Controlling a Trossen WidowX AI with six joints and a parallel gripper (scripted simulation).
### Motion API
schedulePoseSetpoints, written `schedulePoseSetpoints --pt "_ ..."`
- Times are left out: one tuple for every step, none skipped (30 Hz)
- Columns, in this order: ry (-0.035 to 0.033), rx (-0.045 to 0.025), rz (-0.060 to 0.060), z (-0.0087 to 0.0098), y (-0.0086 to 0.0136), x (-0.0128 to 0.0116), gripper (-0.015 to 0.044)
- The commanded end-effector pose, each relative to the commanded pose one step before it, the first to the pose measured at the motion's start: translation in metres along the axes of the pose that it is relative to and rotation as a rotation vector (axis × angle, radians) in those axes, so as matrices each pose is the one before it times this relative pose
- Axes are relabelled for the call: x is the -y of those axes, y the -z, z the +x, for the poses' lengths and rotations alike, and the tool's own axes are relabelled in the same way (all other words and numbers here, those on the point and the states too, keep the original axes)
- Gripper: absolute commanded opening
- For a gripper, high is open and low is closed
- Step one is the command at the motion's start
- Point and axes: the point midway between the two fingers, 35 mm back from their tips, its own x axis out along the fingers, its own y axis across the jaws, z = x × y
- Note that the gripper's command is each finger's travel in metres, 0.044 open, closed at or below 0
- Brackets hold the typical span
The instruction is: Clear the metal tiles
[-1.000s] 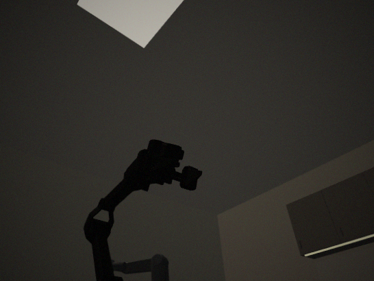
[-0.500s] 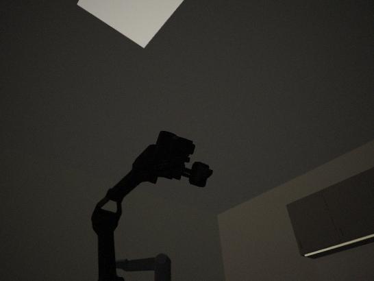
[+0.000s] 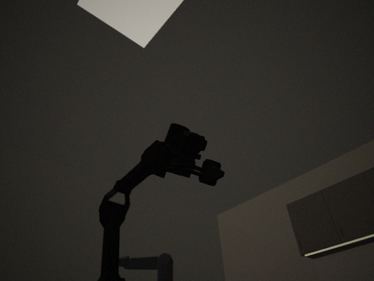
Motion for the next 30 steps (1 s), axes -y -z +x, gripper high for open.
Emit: schedulePoseSetpoints --pt "-0.002 -0.0258 0.0072 0.0107 -0.00106 0.0001 0.044" --pt "0.00058 -0.00749 0.0012 0.00309 0.00001 0.00024 0.044" --pt "0.00059 -0.00749 0.0013 0.0031 0.00001 0.00025 0.044" --pt "0.00059 -0.00749 0.0013 0.00311 0.00002 0.00025 0.044" --pt "0.00059 -0.00749 0.0013 0.00312 0.00003 0.00026 0.044" --pt "0.00059 -0.00749 0.0013 0.00313 0.00004 0.00026 0.044" --pt "0.00059 -0.00749 0.0013 0.00315 0.00005 0.00027 0.044" --pt "0.00059 -0.0075 0.0013 0.00316 0.00005 0.00028 0.044" --pt "0.00059 -0.0075 0.0013 0.00317 0.00006 0.00028 0.044" --pt "0.00059 -0.0075 0.0014 0.00318 0.00007 0.00029 0.044" --pt "0.00082 -0.0074 0.0011 0.00307 0.00004 0.00029 0.044" --pt "0.00085 -0.00738 0.0011 0.00306 0.00004 0.0003 0.044" --pt "0.00103 -0.0073 0.0008 0.00297 0.00002 0.0003 0.044" --pt "0.00113 -0.00724 0.0007 0.00291 0.00001 0.0003 0.044" --pt "0.00113 -0.00724 0.0007 0.00292 0.00002 0.0003 0.044" --pt "0.00113 -0.00725 0.0007 0.00293 0.00002 0.00031 0.044" --pt "0.00112 -0.00725 0.0007 0.00294 0.00003 0.00031 0.044" --pt "0.00112 -0.00725 0.0007 0.00295 0.00004 0.00031 0.044" --pt "0.00112 -0.00725 0.0007 0.00296 0.00005 0.00031 0.044" --pt "0.00112 -0.00725 0.0007 0.00297 0.00006 0.00032 0.044" --pt "0.00112 -0.00725 0.0008 0.00298 0.00007 0.00032 0.044" --pt "0.00112 -0.00725 0.0008 0.00299 0.00007 0.00032 0.044" --pt "0.00111 -0.00725 0.0008 0.003 0.00008 0.00033 0.044" --pt "0.00111 -0.00725 0.0008 0.00301 0.00009 0.00033 0.044" --pt "0.00111 -0.00725 0.0008 0.00302 0.0001 0.00033 0.044" --pt "0.00111 -0.00726 0.0008 0.00303 0.00011 0.00033 0.044" --pt "0.0011 -0.00726 0.0008 0.00304 0.00012 0.00034 0.044" --pt "0.0011 -0.00726 0.0008 0.00305 0.00013 0.00034 0.044" --pt "0.0011 -0.00726 0.0008 0.00306 0.00013 0.00034 0.044" --pt "0.0011 -0.00726 0.0008 0.00307 0.00014 0.00035 0.044"
